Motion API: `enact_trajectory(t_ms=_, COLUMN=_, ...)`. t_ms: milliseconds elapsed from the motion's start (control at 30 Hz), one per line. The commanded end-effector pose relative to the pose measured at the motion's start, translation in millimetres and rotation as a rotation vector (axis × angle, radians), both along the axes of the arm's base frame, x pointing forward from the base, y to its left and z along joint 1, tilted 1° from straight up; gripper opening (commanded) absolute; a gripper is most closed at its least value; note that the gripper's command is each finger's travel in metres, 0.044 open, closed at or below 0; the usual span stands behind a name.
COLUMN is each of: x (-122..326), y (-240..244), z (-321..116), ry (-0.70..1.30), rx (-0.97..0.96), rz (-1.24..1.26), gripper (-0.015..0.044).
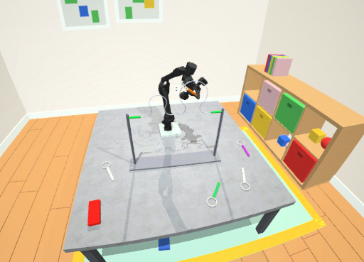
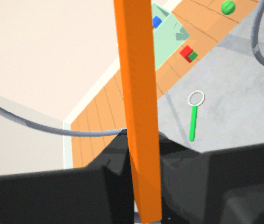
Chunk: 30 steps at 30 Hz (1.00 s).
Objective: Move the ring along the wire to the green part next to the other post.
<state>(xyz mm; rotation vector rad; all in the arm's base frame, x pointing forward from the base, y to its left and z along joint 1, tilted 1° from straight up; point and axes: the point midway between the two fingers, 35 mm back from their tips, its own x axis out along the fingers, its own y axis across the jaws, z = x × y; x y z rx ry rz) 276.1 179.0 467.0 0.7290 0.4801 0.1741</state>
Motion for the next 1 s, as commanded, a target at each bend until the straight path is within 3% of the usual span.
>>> enact_trajectory(t_ms=0, x=-0.1, y=-1.9, z=1.4, ry=-0.014, rx=-0.045, rz=-0.002, gripper=-0.0150)
enact_trajectory(t_ms=967, x=1.7, y=-14.5, z=-7.0, ry=-0.059, rx=-0.404, rz=-0.011, gripper=-0.0150)
